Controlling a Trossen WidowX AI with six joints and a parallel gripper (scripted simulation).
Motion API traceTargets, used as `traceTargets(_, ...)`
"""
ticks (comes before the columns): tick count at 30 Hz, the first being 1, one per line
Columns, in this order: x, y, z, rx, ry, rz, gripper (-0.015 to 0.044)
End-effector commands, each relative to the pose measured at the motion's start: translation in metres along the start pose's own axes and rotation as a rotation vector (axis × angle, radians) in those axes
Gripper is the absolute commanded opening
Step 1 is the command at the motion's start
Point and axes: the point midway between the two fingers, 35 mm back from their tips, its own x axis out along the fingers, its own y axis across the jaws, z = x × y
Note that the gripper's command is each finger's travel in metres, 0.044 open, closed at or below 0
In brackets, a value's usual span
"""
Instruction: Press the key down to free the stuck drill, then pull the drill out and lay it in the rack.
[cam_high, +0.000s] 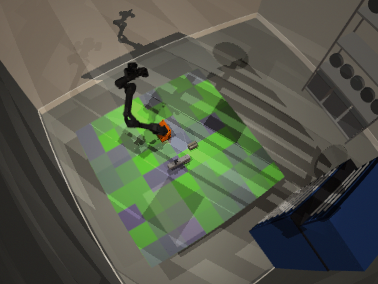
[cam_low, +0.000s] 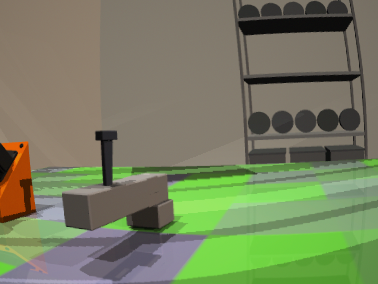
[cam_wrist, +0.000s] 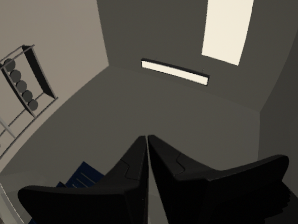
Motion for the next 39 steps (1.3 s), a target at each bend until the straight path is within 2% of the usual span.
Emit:
traceTargets(1, 0.042, 0.027, -0.019, -0.207, 0.042, 0.016, 0.0)
traceTargets(9, 0.103, 0.071, -0.068, -0.498, 0.129, 0.11, 0.0)
traceTargets(16, 0.16, 0.127, -0.162, -0.821, 0.254, 0.335, 0.0)
traceTargets(22, 0.182, 0.173, -0.259, -1.046, 0.33, 0.602, 0.0)
traceTargets(28, 0.171, 0.211, -0.362, -1.197, 0.375, 0.926, 0.0)
traceTargets(33, 0.137, 0.234, -0.439, -1.258, 0.407, 1.206, 0.0)
traceTargets(39, 0.096, 0.25, -0.5, -1.258, 0.38, 1.479, 0.0)
